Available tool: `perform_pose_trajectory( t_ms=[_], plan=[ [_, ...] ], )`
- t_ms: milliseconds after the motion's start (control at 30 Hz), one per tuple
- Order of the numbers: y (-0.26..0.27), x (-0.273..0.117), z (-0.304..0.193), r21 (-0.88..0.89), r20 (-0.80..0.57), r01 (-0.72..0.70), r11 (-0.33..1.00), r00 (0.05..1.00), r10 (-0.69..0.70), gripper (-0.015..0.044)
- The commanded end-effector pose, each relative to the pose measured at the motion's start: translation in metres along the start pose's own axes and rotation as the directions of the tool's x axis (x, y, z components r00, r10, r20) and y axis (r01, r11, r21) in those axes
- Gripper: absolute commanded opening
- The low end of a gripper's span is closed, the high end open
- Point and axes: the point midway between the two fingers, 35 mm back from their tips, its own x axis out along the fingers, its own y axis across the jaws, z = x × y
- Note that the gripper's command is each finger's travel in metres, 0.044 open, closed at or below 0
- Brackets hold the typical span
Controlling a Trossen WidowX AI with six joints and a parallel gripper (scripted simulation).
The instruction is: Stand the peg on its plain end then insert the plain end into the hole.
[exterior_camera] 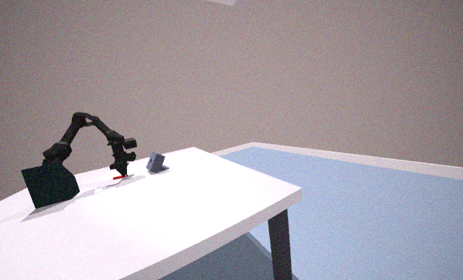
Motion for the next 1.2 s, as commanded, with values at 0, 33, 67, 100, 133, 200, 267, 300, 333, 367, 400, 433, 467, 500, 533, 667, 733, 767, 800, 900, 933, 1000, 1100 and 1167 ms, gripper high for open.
perform_pose_trajectory(
  t_ms=[0,33,67,100,133,200,267,300,333,367,400,433,467,500,533,667,733,767,800,900,933,1000,1100,1167],
  plan=[
    [-0.001,0.0,0.001,0.002,0.003,0.003,1.0,1.0,-0.003,0.0097],
    [-0.001,0.0,0.001,0.002,0.003,0.003,1.0,1.0,-0.003,0.009],
    [-0.001,0.0,0.001,0.002,0.003,0.003,1.0,1.0,-0.003,0.0083],
    [-0.001,0.0,0.001,0.002,0.003,0.003,1.0,1.0,-0.003,0.0077],
    [-0.001,0.0,0.001,0.002,0.003,0.003,1.0,1.0,-0.003,0.007],
    [-0.001,0.0,0.001,0.002,0.003,0.003,1.0,1.0,-0.003,0.0057],
    [-0.001,0.0,0.001,0.002,0.003,0.003,1.0,1.0,-0.003,0.0049],
    [-0.001,0.0,0.001,0.002,0.003,0.003,1.0,1.0,-0.003,0.0049],
    [-0.001,0.0,0.001,0.002,0.003,0.003,1.0,1.0,-0.003,0.0049],
    [-0.001,0.0,0.001,0.002,0.003,0.003,1.0,1.0,-0.003,0.0049],
    [0.0,0.0,0.0,0.002,0.005,0.002,1.0,1.0,-0.002,0.0049],
    [0.0,0.0,0.0,0.001,0.008,0.002,1.0,1.0,-0.002,0.0049],
    [0.0,-0.001,0.0,0.001,0.015,0.001,1.0,1.0,-0.001,0.0049],
    [0.0,-0.001,-0.001,0.0,0.024,0.001,1.0,1.0,-0.001,0.0049],
    [0.0,-0.002,-0.001,0.0,0.033,0.001,1.0,0.999,-0.001,0.0049],
    [0.0,-0.004,-0.002,0.0,0.069,0.001,1.0,0.998,-0.001,0.0049],
    [0.0,-0.006,-0.003,0.0,0.086,0.001,1.0,0.996,-0.001,0.0049],
    [0.0,-0.006,-0.004,0.0,0.095,0.001,1.0,0.996,-0.001,0.0049],
    [0.0,-0.007,-0.004,0.0,0.103,0.001,1.0,0.995,-0.001,0.0049],
    [0.0,-0.008,-0.005,0.0,0.129,0.001,1.0,0.992,-0.001,0.0049],
    [0.0,-0.009,-0.005,0.0,0.138,0.001,1.0,0.99,-0.001,0.0049],
    [0.0,-0.01,-0.006,0.001,0.155,0.001,1.0,0.988,-0.001,0.0049],
    [0.0,-0.011,-0.007,0.001,0.18,0.001,1.0,0.984,-0.001,0.0049],
    [0.0,-0.012,-0.008,0.001,0.197,0.001,1.0,0.98,-0.001,0.0049]
  ],
)
